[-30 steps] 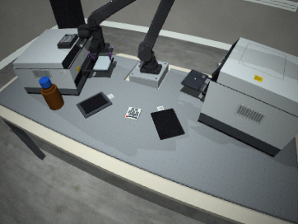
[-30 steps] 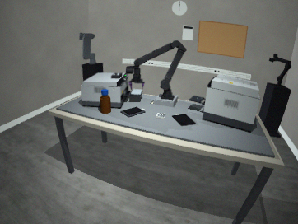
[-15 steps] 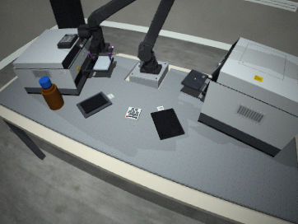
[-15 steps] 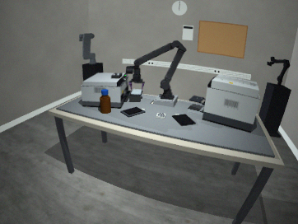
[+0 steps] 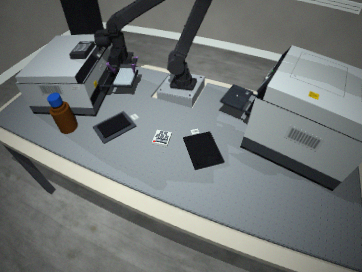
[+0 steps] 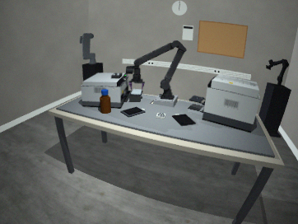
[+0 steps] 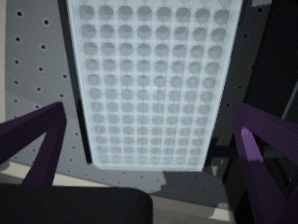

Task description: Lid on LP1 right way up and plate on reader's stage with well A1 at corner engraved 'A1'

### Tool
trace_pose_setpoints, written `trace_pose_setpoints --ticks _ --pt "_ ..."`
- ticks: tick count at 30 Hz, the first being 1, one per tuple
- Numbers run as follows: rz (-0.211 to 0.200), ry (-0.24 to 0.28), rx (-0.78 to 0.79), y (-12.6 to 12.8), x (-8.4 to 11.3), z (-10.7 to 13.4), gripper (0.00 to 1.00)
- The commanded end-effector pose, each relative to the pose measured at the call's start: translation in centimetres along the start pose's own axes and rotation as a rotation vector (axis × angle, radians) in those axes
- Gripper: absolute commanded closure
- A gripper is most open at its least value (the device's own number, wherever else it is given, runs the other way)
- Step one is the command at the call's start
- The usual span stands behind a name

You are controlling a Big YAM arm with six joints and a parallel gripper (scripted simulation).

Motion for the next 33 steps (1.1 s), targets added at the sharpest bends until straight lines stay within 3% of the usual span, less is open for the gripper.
trace_pose_setpoints --ticks 1,27,33 --pt "0.018 -0.008 -0.018 -1.17 1.26 -0.21 0.0" --pt "0.045 -0.013 -0.017 -1.92 2.16 -0.41 0.0" --pt "0.036 -0.011 -0.017 -1.6 1.81 -0.35 0.0"
Point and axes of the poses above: the point where the finger pads meet when closed, its own x axis back along the fingers, its own y axis across the jaws, z = x × y, the point moved 9 cm from there along x, back along the fingers, and after that the axes turned 11 degrees about -x, right-handed, at the moved point
